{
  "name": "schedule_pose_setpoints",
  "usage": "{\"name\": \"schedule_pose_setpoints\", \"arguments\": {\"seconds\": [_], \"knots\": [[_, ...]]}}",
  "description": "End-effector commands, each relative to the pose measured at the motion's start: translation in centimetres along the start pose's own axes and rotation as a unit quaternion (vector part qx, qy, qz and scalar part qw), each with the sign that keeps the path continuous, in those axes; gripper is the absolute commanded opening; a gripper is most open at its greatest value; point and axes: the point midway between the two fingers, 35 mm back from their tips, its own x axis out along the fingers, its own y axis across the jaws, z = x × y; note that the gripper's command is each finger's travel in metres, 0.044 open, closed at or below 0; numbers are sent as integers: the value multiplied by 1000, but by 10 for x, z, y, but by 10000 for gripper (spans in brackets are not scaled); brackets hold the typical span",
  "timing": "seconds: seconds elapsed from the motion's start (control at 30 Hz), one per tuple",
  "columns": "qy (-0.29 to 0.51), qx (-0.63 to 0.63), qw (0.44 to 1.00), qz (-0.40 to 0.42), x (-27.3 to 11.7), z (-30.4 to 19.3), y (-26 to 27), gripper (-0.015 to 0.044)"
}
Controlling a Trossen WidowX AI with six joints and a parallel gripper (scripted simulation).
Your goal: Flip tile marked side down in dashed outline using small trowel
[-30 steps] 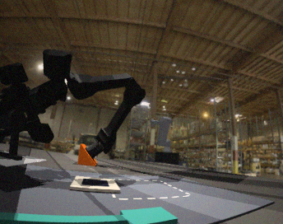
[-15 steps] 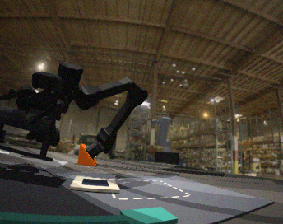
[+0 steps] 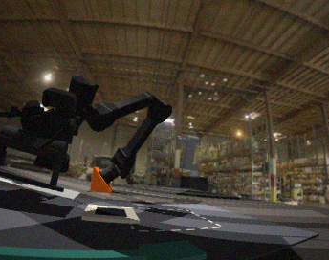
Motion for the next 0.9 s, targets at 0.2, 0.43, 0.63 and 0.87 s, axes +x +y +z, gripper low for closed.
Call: {"name": "schedule_pose_setpoints", "arguments": {"seconds": [0.2,0.43,0.63,0.87], "knots": [[-4,3,1000,2,9,0,-13,0],[-4,3,1000,2,16,-1,-21,0],[-4,3,1000,2,18,-3,-24,0],[-4,4,1000,2,18,-14,-23,0]]}}
